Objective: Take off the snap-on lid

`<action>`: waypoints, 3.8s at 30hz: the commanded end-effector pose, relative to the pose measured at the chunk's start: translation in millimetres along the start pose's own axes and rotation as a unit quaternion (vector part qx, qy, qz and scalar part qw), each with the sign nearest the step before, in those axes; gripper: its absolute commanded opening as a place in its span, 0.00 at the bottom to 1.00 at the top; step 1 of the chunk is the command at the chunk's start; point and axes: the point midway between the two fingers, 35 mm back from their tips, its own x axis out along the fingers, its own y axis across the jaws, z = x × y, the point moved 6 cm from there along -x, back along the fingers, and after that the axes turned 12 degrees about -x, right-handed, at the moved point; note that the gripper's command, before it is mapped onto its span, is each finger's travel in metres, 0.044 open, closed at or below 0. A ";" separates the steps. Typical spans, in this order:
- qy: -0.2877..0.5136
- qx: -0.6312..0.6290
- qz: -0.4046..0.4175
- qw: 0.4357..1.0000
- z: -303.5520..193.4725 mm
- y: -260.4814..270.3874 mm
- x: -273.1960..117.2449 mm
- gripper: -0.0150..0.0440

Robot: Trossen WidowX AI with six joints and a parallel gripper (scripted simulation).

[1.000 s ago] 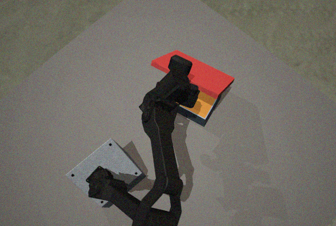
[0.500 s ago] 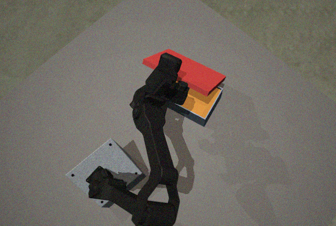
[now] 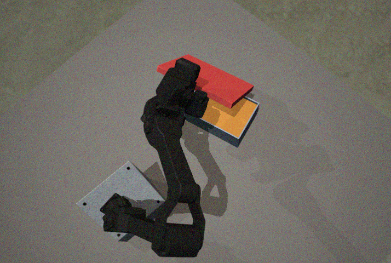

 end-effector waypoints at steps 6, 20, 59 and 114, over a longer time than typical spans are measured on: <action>-0.002 0.005 0.003 1.000 -18.1 4.0 -3.1 0.25; -0.001 0.005 0.004 1.000 -45.9 7.9 -6.1 0.25; 0.001 0.007 0.005 1.000 -123.0 18.9 -14.9 0.25; 0.004 0.010 0.006 1.000 -223.1 32.9 -27.0 0.25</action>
